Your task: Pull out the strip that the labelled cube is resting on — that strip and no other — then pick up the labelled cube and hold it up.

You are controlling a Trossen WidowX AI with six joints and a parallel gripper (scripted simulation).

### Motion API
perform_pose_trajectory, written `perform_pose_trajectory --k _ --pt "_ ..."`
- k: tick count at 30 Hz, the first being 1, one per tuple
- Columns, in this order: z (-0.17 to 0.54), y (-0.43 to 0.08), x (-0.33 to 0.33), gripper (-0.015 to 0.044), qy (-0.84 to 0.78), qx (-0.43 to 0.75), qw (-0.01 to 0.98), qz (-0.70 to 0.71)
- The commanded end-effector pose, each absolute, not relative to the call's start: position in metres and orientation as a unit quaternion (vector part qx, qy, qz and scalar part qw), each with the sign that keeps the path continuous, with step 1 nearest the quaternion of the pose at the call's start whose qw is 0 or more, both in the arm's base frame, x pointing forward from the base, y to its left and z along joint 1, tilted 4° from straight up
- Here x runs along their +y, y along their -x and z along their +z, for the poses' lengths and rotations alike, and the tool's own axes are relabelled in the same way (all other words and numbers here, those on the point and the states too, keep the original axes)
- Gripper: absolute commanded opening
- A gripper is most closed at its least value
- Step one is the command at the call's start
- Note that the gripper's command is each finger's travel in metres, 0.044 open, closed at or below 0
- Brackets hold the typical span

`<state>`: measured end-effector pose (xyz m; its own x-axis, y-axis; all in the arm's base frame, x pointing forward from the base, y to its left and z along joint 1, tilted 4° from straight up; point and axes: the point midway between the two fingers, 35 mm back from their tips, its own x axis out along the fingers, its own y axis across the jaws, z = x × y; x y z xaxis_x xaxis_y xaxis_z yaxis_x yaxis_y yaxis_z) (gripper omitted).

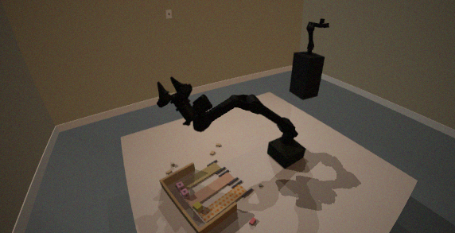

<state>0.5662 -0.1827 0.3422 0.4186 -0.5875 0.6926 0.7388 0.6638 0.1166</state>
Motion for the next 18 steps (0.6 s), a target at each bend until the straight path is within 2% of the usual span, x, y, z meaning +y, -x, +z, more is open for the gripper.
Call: perform_pose_trajectory --k 1,10,18 --pt "0.343 -0.567 -0.182 0.04 0.104 -0.363 0.838 -0.395" --pt "0.353 -0.577 -0.127 0.04 0.114 -0.238 0.921 -0.285" --pt "0.326 -0.552 -0.072 0.04 0.103 -0.102 0.974 -0.173"
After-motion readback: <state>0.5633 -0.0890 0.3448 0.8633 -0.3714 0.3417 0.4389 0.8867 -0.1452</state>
